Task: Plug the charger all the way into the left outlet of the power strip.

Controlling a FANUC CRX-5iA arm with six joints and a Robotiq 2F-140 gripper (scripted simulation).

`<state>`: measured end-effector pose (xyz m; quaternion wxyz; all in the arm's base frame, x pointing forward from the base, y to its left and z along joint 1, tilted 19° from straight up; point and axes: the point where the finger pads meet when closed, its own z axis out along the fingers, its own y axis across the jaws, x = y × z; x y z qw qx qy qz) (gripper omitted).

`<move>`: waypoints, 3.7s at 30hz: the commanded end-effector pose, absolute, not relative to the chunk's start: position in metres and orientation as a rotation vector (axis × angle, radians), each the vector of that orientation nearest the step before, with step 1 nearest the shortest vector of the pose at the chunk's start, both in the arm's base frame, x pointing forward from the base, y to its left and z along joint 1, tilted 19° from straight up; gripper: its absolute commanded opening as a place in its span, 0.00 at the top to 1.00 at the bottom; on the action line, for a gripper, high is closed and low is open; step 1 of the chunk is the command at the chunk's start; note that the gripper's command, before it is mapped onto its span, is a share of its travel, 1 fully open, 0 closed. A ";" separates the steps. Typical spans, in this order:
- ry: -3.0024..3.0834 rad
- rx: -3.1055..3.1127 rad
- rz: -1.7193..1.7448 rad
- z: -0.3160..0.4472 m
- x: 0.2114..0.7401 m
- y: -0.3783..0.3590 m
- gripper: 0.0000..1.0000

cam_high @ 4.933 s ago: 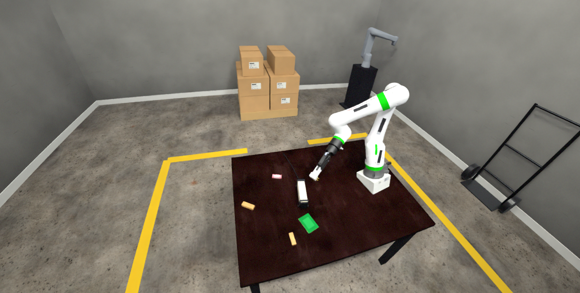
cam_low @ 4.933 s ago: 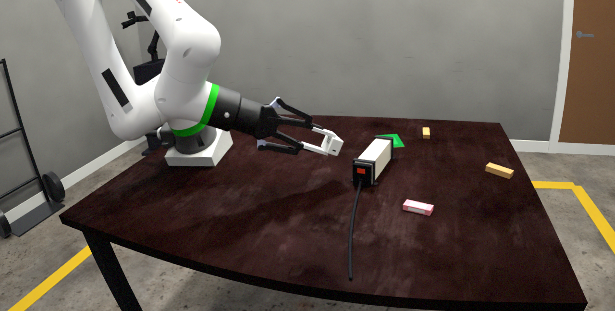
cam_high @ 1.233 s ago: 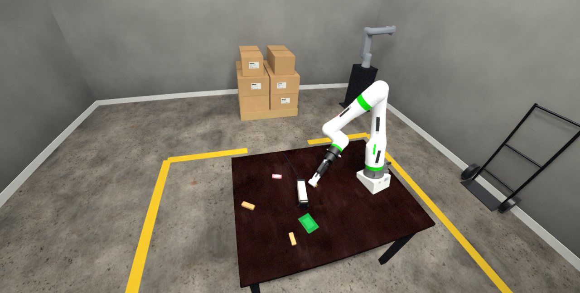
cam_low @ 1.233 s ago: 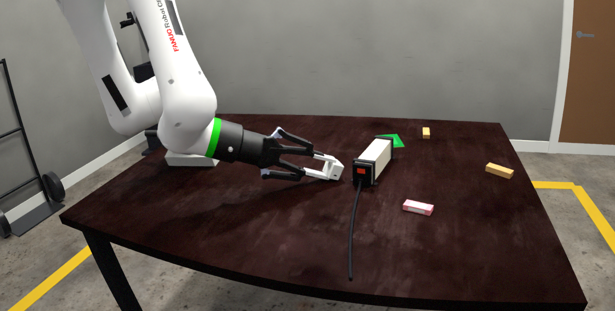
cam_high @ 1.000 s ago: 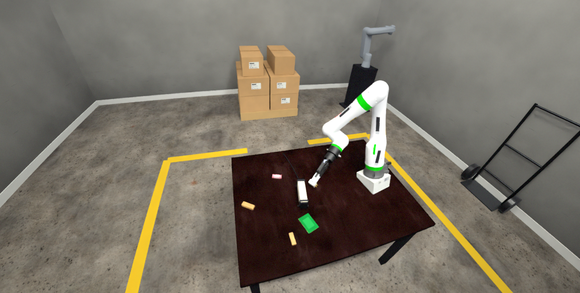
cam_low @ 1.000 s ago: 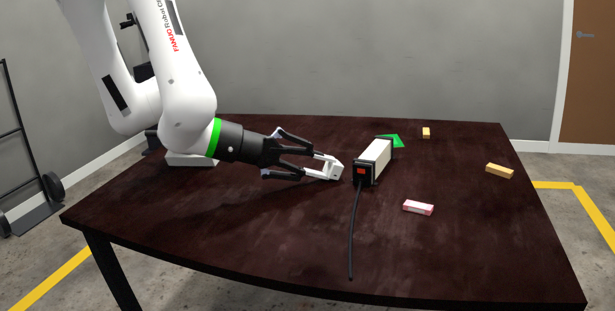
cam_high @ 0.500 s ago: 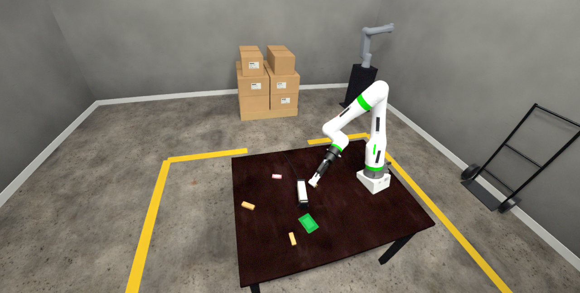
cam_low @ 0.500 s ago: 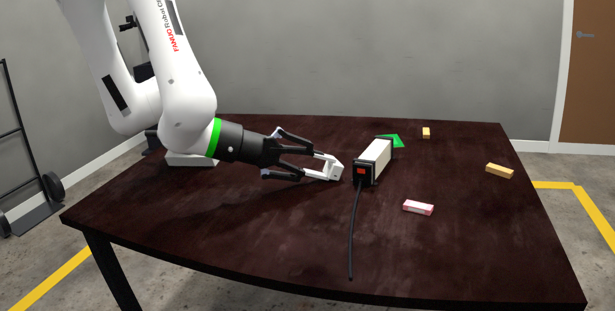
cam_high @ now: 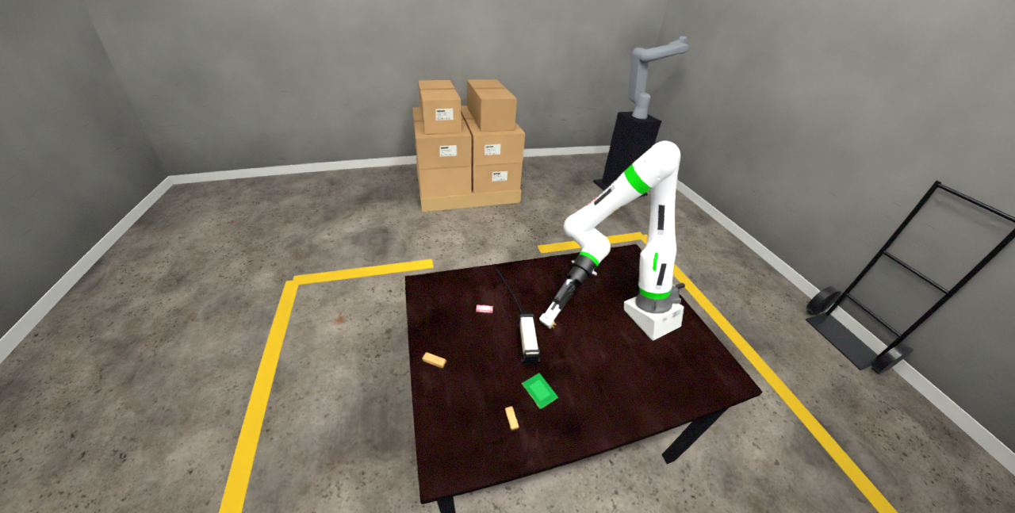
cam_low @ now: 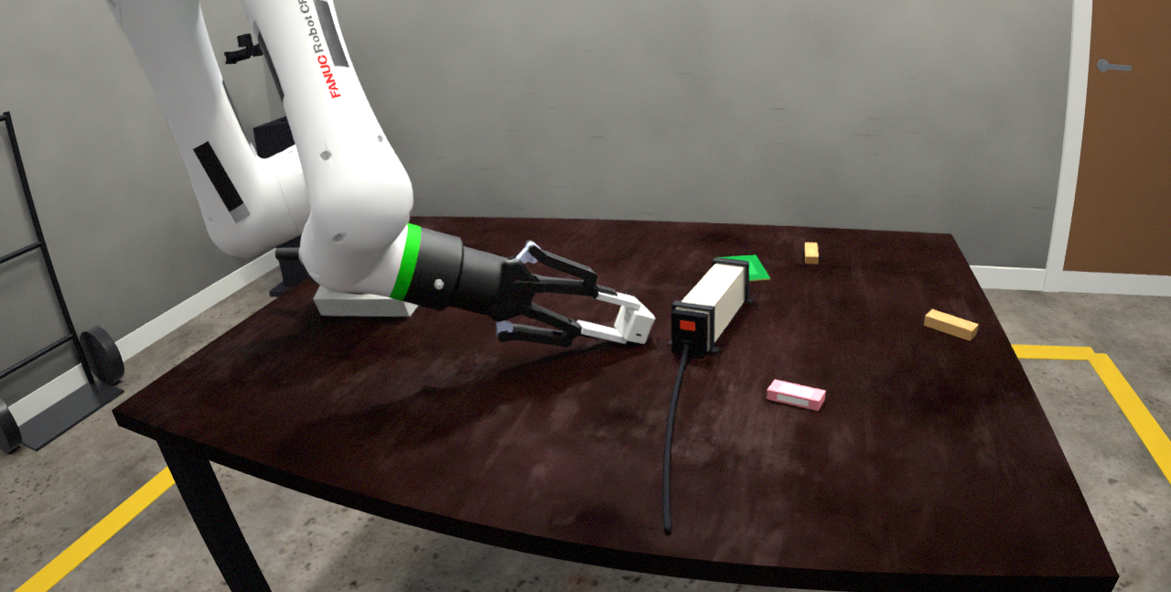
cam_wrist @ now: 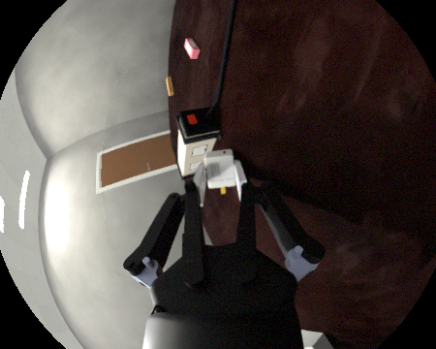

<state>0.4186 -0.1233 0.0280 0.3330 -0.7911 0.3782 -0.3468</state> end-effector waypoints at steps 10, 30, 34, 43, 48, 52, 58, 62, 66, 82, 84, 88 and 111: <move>0.987 -2.066 -0.907 0.028 0.419 -0.123 0.65; 0.987 -2.066 -0.907 0.030 0.417 -0.124 0.65; 0.987 -2.066 -0.907 0.031 0.416 -0.124 0.65; 0.987 -2.066 -0.907 0.033 0.412 -0.126 0.65; 0.987 -2.066 -0.907 0.035 0.410 -0.126 0.65; 0.987 -2.066 -0.907 0.036 0.408 -0.127 0.65; 0.987 -2.066 -0.907 0.038 0.405 -0.128 0.65; 0.987 -2.066 -0.907 0.039 0.404 -0.128 0.65; 0.987 -2.066 -0.907 0.039 0.403 -0.129 0.65; 0.987 -2.066 -0.907 0.040 0.402 -0.129 0.65; 0.987 -2.066 -0.907 0.040 0.402 -0.129 0.65; 0.987 -2.066 -0.907 0.041 0.401 -0.129 0.65; 0.987 -2.066 -0.907 0.060 0.372 -0.139 0.65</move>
